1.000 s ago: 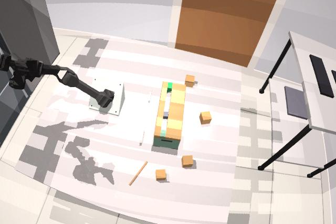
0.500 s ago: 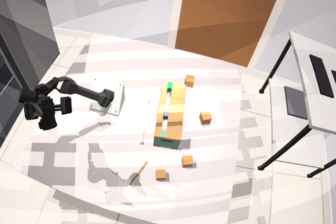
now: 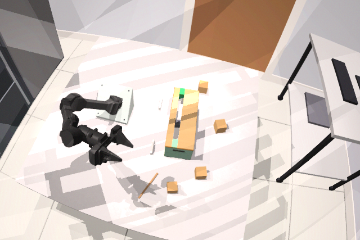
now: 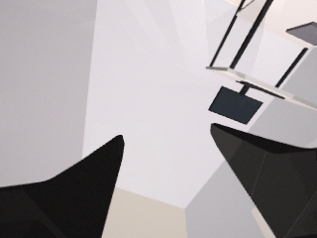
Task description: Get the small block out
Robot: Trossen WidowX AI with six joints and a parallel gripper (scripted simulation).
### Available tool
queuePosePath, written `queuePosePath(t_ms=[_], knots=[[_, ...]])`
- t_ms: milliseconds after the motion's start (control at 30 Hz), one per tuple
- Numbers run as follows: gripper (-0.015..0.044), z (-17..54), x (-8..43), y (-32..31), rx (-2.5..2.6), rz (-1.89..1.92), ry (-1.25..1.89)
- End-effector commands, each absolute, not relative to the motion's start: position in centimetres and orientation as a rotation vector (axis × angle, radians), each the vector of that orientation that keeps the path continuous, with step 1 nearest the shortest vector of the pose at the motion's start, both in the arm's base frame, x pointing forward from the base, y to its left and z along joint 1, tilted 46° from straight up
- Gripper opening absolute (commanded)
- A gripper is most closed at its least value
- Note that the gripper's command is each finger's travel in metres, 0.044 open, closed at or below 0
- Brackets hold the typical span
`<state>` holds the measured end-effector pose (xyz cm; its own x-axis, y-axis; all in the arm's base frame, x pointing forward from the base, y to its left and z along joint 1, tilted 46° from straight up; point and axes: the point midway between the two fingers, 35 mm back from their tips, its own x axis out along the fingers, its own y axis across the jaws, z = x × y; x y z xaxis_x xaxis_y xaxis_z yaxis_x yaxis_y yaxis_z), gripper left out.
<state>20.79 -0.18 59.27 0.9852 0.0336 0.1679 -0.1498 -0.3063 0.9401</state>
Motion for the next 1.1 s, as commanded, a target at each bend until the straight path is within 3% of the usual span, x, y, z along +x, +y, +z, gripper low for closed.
queuePosePath(t_ms=[0, 267, 500, 867, 1067], knots=[[0.0400, 54.7, 25.7, -0.4, 1.893, 0.000, 0.017], [0.0400, 44.1, 32.8, 0.2, 1.808, -0.385, 0.252], [0.0400, 32.9, 35.8, 1.5, 1.589, -0.738, 0.492], [0.0400, 16.2, 32.9, 3.2, 0.883, -1.212, 0.890], [0.0400, 14.3, 31.9, 3.2, 0.749, -1.264, 0.938]])
